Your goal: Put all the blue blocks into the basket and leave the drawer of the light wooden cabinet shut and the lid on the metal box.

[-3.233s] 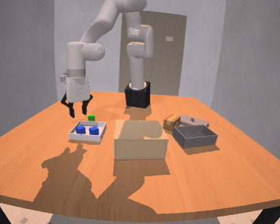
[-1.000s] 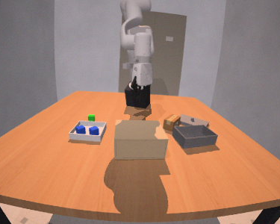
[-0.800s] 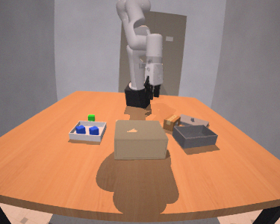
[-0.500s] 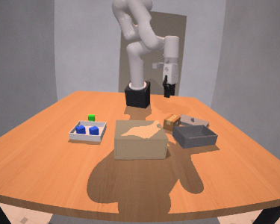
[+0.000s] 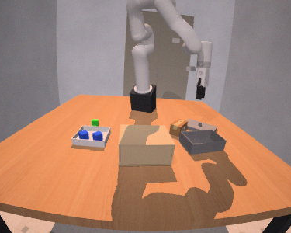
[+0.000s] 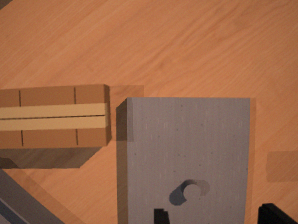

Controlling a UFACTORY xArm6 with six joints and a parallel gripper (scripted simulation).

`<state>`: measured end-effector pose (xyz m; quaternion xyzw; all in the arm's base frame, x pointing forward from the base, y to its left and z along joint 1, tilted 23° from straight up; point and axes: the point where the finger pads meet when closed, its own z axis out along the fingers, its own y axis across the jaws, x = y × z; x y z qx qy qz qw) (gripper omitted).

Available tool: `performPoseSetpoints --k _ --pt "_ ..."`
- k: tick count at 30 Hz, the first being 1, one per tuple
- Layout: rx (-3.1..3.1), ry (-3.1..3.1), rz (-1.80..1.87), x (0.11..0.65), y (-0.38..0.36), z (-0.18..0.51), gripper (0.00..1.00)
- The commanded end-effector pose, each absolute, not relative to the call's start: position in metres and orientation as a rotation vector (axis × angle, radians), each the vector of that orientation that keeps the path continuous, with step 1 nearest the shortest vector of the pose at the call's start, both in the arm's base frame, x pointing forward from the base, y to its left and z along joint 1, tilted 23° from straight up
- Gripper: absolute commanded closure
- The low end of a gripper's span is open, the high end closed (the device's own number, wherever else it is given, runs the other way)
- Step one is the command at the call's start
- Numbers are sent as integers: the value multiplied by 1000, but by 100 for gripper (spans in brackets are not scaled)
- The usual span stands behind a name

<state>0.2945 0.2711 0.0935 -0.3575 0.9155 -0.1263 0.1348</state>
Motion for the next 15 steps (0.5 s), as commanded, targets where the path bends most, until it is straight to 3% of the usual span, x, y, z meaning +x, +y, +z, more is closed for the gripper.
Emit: performPoseSetpoints --k 1,10,11,15 --pt "-1010 2665 -429 305 296 84 44" --pt "-1010 2665 -429 305 296 84 44" --pt "-1010 2665 -429 305 296 84 56" --pt "-1010 2665 -429 305 296 84 56"
